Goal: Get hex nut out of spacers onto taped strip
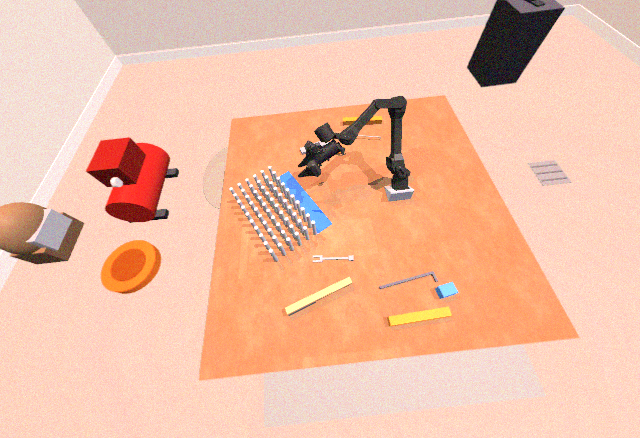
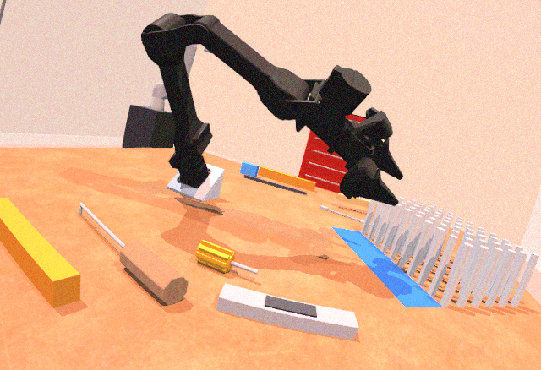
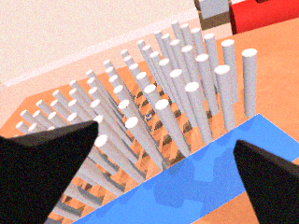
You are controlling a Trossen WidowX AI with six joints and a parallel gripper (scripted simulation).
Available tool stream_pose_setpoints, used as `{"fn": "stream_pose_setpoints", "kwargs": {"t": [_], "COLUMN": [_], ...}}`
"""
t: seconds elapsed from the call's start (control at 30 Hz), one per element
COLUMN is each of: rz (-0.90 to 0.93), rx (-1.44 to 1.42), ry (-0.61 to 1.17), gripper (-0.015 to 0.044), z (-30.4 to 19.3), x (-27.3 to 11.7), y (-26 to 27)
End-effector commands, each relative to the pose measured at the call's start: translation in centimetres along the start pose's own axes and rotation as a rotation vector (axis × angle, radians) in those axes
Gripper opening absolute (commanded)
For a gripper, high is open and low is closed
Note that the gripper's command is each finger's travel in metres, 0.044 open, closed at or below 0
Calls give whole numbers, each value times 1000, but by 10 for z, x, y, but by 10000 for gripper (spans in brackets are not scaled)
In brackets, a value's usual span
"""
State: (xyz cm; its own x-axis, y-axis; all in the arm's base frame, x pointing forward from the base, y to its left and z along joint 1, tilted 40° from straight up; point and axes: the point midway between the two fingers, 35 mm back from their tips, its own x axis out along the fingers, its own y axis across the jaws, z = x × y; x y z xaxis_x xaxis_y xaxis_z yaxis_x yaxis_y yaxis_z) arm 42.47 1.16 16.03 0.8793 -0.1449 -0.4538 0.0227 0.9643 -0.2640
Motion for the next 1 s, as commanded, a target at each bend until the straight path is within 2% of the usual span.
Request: {"fn": "stream_pose_setpoints", "kwargs": {"t": [0.0, 0.97], "rz": [-2, -7], "rx": [-17, -6], "ry": [10, 13], "gripper": [440, 440], "z": [-3, -3], "x": [0, 0], "y": [2, 0]}}
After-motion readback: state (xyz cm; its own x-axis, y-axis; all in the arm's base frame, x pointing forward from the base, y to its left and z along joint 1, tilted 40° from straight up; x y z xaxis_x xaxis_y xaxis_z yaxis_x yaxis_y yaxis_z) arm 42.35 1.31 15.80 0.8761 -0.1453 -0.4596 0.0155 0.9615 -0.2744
